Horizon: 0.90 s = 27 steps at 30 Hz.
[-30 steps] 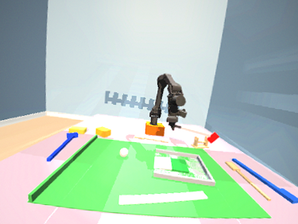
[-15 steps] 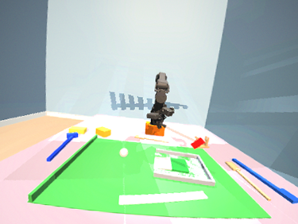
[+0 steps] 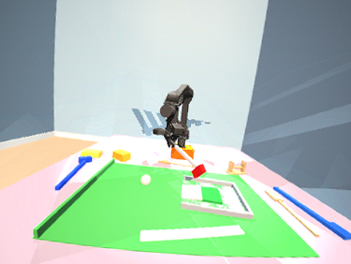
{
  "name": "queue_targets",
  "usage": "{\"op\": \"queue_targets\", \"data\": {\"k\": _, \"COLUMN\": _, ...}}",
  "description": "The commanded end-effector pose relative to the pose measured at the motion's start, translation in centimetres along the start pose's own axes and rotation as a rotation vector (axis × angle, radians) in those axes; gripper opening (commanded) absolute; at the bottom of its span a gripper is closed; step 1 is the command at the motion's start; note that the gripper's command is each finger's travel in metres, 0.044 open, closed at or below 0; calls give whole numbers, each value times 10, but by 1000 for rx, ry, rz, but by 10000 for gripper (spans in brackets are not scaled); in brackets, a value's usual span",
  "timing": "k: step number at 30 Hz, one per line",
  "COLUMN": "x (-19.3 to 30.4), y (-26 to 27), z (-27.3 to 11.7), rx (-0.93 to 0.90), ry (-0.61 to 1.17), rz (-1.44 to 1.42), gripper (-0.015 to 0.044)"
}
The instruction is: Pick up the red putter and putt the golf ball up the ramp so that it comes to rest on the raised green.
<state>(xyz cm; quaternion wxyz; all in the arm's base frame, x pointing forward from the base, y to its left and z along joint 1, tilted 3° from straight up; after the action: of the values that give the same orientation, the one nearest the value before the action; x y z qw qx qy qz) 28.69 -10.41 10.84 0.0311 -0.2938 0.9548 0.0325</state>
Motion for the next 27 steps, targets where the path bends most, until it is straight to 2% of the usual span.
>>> {"op": "queue_targets", "data": {"k": 1, "x": 18, "y": -15, "z": -5, "rx": 17, "ry": 8, "rz": 105, "gripper": 0}}
{"op": "queue_targets", "data": {"k": 22, "x": 132, "y": -53, "z": -21, "rx": 56, "ry": 80, "rz": 631, "gripper": 0}}
{"op": "queue_targets", "data": {"k": 27, "x": 135, "y": -54, "z": -20, "rx": 57, "ry": 82, "rz": 647, "gripper": 0}}
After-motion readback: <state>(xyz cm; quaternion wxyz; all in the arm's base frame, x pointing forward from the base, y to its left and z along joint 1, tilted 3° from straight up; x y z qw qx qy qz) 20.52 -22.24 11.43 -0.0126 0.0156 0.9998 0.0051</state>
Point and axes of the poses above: the point midway between the two fingers, 35 mm back from their tips, its own z axis out along the fingers, its own y axis across the jaws, x = y × z, the point moved 2 cm from there along -z, back along the fingers, and after that the axes turned 8 degrees about -z, right-handed, at the moved point
